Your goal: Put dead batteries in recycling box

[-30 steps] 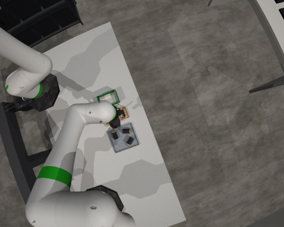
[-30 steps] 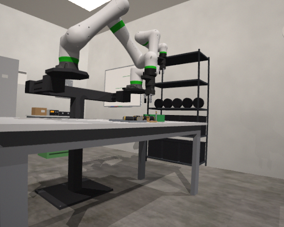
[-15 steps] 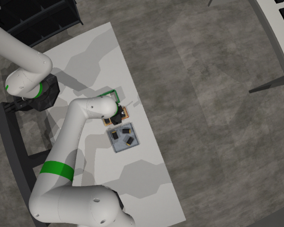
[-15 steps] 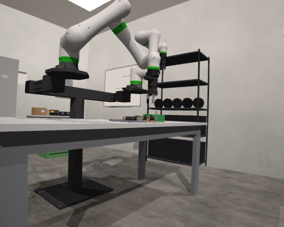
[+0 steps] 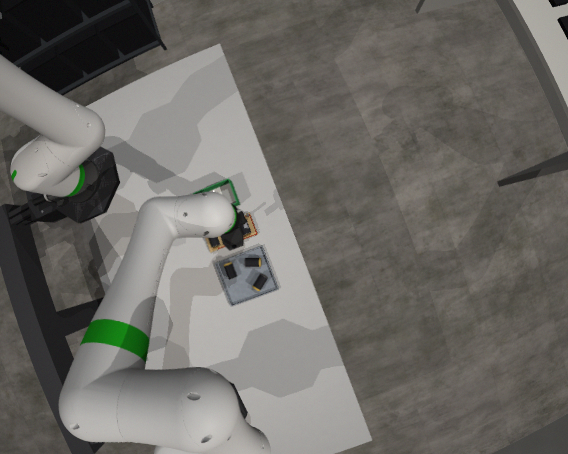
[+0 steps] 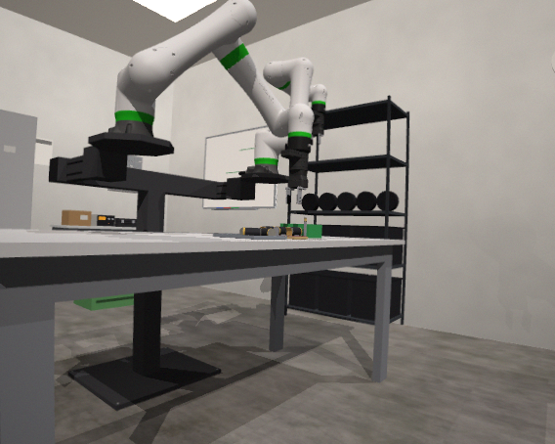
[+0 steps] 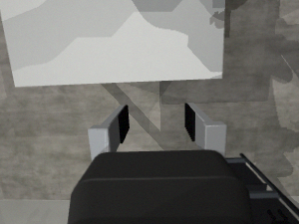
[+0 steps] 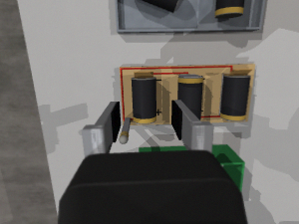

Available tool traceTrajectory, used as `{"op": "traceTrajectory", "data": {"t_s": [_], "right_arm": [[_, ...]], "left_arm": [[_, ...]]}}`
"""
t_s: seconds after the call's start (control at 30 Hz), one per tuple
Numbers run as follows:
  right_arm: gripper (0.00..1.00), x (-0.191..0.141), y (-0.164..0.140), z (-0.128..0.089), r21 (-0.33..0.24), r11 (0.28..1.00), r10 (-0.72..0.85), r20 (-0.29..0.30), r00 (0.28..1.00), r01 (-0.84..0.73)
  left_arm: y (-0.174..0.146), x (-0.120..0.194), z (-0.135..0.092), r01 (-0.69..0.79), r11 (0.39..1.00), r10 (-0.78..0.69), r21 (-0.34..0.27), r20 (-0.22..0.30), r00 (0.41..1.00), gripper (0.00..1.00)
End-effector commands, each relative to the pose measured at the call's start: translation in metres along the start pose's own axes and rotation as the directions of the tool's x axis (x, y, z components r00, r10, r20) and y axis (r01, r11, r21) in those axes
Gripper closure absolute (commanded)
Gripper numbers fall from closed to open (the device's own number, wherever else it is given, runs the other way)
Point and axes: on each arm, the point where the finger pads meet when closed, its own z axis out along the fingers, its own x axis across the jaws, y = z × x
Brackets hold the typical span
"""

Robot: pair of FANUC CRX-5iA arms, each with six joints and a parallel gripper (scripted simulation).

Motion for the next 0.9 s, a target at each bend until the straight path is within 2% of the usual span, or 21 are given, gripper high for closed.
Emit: {"op": "traceTrajectory", "data": {"t_s": [0.0,0.07,0.1,0.87], "right_arm": [[0.1,-0.001,0.001,0.035,-0.002,1.0,0.0,0.001,1.0,0.0],[0.1,-0.001,0.001,0.057,-0.002,1.0,0.0,0.001,1.0,0.0],[0.1,-0.001,0.001,0.062,-0.002,1.0,0.0,0.001,1.0,0.0],[0.1,-0.001,0.001,0.062,-0.002,1.0,0.0,0.001,1.0,0.0]], "left_arm": [[0.0,0.0,-0.001,0.0,1.0,0.0,-0.002,0.0,1.0,0.0],[0.0,0.0,-0.001,0.0,1.0,0.0,-0.002,0.0,1.0,0.0],[0.0,0.0,-0.001,0.0,1.0,0.0,-0.002,0.0,1.0,0.0],[0.0,0.0,-0.001,0.0,1.0,0.0,-0.002,0.0,1.0,0.0]]}}
